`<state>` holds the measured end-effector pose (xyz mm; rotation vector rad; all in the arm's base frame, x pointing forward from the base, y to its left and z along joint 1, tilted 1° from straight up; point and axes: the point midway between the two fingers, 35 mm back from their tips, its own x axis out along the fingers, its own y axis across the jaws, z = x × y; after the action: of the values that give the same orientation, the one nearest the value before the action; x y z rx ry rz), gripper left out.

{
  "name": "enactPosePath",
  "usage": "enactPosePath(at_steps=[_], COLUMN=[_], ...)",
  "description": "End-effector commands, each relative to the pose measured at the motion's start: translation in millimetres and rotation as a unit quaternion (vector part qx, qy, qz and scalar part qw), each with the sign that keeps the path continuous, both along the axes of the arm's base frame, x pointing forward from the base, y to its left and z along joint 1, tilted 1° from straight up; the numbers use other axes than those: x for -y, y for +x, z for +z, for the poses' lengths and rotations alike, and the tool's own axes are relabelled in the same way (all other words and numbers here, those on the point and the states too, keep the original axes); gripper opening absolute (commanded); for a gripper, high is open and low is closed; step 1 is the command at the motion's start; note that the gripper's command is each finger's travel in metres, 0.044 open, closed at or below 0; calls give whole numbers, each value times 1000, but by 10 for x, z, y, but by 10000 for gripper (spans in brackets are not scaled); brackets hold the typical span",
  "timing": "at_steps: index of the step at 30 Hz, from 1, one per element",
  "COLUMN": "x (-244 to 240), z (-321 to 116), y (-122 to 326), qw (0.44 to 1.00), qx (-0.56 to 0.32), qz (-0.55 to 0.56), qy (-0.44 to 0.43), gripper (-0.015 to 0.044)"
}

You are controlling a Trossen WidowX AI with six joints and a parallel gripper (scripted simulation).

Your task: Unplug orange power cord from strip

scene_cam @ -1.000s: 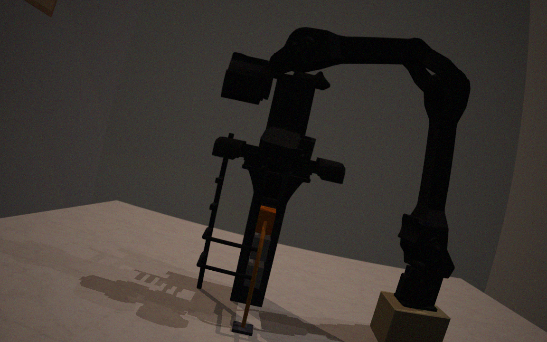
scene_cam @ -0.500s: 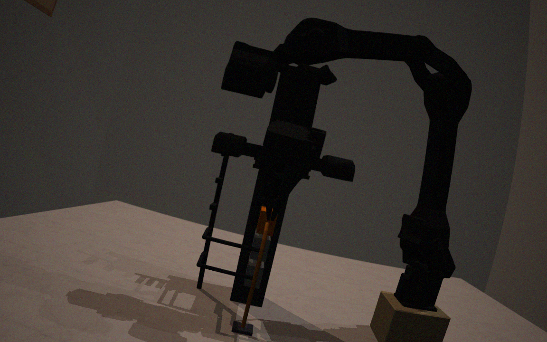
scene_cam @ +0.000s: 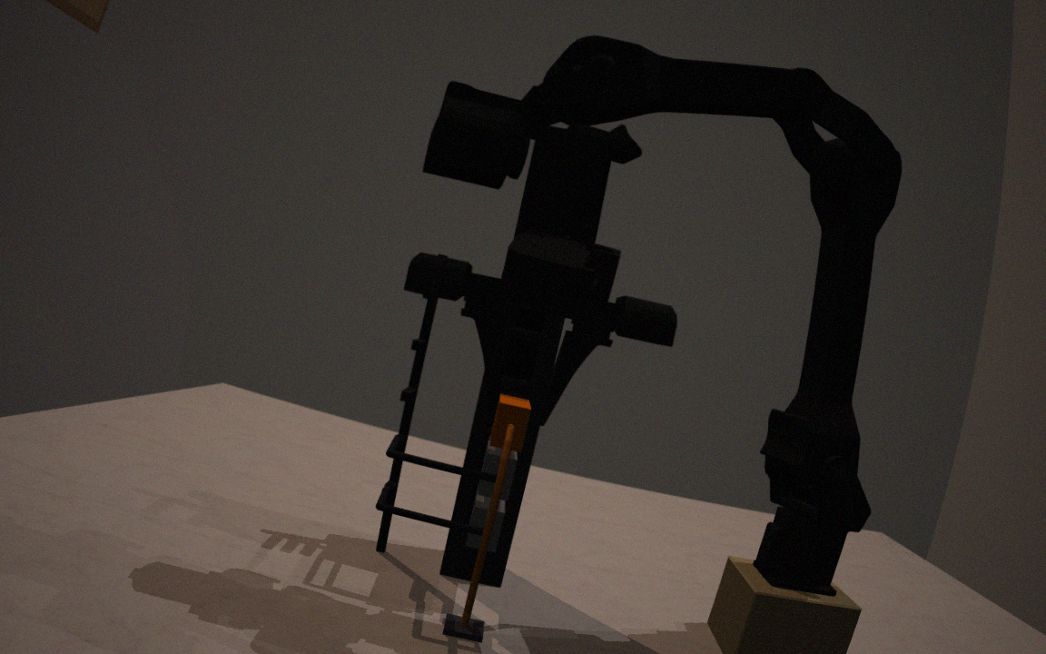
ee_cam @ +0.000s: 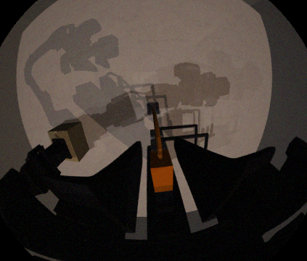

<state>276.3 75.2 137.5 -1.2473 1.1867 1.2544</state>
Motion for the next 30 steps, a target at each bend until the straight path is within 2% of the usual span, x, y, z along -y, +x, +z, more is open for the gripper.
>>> enactPosePath(at_steps=[1, 30], x=[-1, 316], z=[89, 89], y=[1, 45], qw=[1000, 1000], qx=[8, 8], qz=[8, 8], qy=[1, 0], gripper=[160, 160])
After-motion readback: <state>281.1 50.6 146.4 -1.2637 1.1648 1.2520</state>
